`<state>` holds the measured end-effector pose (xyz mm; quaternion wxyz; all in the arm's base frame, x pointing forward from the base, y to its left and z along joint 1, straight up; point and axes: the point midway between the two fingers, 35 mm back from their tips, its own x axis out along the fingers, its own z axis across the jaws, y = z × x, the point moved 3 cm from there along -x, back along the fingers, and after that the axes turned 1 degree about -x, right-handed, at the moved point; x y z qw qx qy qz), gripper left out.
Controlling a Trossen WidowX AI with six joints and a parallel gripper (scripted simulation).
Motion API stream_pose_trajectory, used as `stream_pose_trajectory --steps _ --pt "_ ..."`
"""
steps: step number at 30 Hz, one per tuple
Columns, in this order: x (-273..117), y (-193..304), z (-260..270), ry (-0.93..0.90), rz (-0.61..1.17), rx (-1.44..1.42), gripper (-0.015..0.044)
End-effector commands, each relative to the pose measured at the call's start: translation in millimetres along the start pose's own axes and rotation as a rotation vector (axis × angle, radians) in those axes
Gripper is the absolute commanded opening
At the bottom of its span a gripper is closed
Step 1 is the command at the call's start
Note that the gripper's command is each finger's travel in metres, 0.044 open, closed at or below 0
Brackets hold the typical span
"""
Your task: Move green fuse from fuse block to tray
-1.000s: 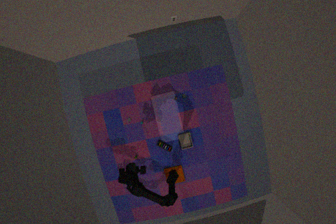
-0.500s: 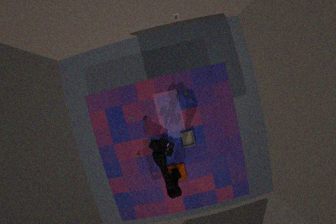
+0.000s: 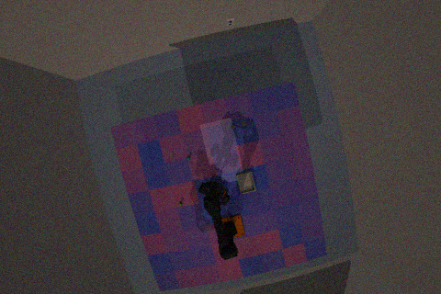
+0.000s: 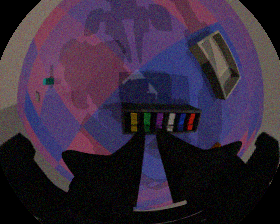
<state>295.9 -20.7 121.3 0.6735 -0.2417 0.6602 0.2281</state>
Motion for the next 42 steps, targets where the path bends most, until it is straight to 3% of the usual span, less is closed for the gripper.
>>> stream_pose_trajectory --steps 1,42 --pt "4 0 1 -0.002 0.004 -0.003 0.0069" --pt "30 1 1 -0.002 0.004 -0.003 0.0069"
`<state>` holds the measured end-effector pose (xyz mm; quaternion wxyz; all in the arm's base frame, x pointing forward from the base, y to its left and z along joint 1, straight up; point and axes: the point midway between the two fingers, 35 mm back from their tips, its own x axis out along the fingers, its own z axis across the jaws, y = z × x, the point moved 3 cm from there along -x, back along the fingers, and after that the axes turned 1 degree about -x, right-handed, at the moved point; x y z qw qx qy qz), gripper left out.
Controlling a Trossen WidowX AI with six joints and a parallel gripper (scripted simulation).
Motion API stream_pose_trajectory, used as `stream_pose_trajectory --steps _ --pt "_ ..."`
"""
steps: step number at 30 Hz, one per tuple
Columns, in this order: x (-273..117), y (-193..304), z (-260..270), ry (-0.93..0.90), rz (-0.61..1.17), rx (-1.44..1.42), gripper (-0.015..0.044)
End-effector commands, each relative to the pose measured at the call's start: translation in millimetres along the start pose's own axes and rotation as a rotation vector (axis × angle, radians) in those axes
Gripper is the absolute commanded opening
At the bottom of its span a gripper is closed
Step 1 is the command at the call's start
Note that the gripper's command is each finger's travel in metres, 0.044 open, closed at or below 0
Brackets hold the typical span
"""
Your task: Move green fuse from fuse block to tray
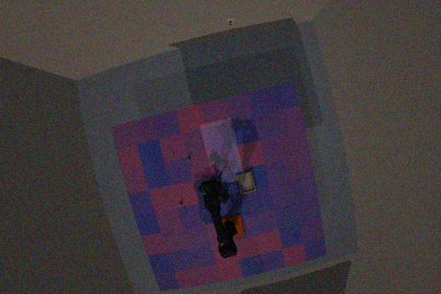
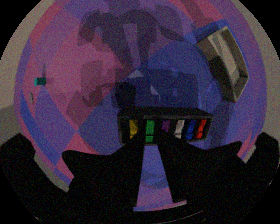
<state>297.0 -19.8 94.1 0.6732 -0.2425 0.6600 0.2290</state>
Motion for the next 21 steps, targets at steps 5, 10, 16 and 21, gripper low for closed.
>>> stream_pose_trajectory --steps 5,10,16,21 --pt "6.8 0.7 0.2 -0.002 0.004 0.000 0.0069" --pt "5.9 0.3 -0.3 0.002 0.001 0.000 0.0055" --pt "5.9 0.3 -0.3 0.002 0.001 0.000 0.0015" --pt "5.9 0.3 -0.3 0.002 0.001 0.000 0.0000"
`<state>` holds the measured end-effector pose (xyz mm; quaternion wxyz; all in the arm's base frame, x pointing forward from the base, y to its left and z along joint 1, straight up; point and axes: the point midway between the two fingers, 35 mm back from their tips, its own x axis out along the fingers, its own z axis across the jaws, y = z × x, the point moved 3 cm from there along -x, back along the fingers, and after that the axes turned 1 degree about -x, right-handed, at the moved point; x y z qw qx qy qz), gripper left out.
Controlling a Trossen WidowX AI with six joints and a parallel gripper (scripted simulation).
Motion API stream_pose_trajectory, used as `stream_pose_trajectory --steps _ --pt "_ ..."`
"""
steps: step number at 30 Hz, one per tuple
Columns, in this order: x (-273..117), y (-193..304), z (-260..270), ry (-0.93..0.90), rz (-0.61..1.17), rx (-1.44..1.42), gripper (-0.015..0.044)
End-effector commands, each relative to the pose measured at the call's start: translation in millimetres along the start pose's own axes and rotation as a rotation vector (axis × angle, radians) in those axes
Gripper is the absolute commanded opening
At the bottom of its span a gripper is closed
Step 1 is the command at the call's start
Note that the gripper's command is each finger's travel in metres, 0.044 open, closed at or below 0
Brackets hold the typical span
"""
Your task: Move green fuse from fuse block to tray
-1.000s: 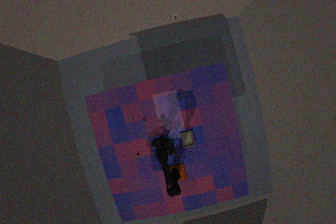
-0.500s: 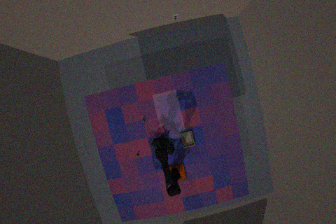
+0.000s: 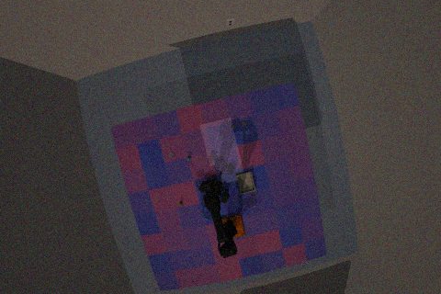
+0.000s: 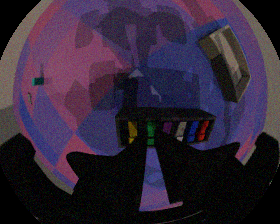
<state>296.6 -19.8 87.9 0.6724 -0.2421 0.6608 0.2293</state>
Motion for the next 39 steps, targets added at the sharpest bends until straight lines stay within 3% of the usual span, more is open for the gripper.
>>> stream_pose_trajectory --steps 1,39 --pt "0 0 0 0.000 0.000 0.000 0.0000" --pt "-19 -1 1 -0.002 0.001 0.000 0.0000"
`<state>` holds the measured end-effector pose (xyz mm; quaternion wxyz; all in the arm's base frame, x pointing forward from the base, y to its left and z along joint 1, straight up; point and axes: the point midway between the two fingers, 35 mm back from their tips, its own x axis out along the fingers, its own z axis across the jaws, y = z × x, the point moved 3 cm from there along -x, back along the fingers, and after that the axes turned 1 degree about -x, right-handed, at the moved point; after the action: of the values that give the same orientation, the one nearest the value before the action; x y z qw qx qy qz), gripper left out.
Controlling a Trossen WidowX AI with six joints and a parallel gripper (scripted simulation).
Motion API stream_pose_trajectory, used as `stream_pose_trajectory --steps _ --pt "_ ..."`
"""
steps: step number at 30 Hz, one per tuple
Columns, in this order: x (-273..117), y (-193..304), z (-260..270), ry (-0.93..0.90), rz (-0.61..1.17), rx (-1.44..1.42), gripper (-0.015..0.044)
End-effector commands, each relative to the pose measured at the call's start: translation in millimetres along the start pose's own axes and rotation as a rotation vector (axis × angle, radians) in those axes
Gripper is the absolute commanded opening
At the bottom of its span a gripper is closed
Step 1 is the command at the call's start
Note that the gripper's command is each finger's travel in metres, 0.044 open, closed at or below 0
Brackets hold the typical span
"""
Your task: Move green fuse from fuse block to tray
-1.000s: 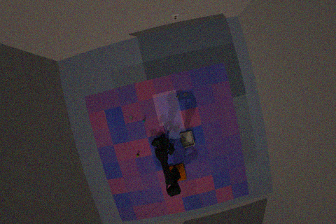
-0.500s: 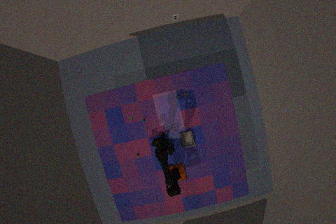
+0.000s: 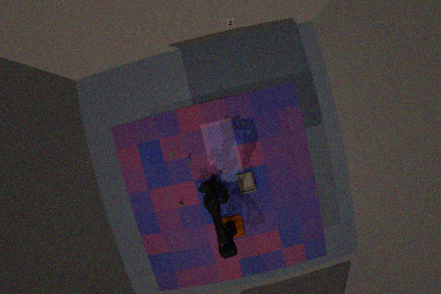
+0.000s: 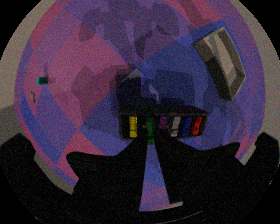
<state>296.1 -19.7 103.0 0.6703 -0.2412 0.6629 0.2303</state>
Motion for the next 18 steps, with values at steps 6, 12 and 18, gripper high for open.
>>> stream_pose_trajectory --steps 6,12,18 --pt "-6.4 -0.5 0.9 -0.007 -0.003 0.000 0.0000" --pt "-9.4 -0.4 0.8 -0.007 -0.003 0.000 0.0000" --pt "-12.4 -0.3 0.8 -0.007 -0.003 0.000 0.0000"
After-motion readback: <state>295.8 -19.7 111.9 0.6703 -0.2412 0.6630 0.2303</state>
